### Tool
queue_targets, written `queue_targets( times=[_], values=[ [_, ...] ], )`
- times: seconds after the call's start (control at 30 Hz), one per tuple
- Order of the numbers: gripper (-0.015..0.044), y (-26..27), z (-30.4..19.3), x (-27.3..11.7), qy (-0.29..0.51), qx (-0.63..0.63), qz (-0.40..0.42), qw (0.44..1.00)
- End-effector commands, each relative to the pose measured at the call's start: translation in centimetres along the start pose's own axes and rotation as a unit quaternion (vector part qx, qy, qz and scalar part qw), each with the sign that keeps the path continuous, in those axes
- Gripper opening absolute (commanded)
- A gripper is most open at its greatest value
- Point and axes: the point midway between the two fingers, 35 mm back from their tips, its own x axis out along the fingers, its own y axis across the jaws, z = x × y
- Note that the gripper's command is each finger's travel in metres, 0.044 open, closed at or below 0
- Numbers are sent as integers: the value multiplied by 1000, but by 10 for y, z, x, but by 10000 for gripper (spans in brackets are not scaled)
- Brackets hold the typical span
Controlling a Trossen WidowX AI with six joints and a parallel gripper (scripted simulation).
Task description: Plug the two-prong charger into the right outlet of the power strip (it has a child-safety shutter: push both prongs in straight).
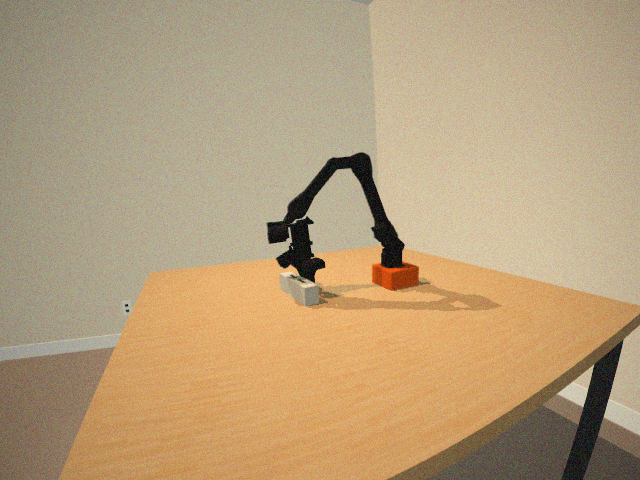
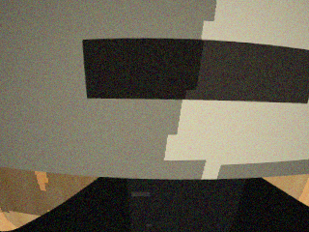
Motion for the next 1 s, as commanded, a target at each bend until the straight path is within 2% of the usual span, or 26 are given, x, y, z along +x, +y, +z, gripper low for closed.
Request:
queue_targets(
  times=[0.0, 0.3, 0.83, 0.87, 0.97],
  values=[
    [0, 0, 0, 0, 0, 0, 0, 1000],
    [0, 0, 0, 0, 0, 0, 0, 1000],
    [420, 0, 0, 0, 0, 0, 0, 1000],
    [440, 0, 0, 0, 0, 0, 0, 1000],
    [440, 0, -1, 0, -1, 0, 0, 1000]
  ],
)
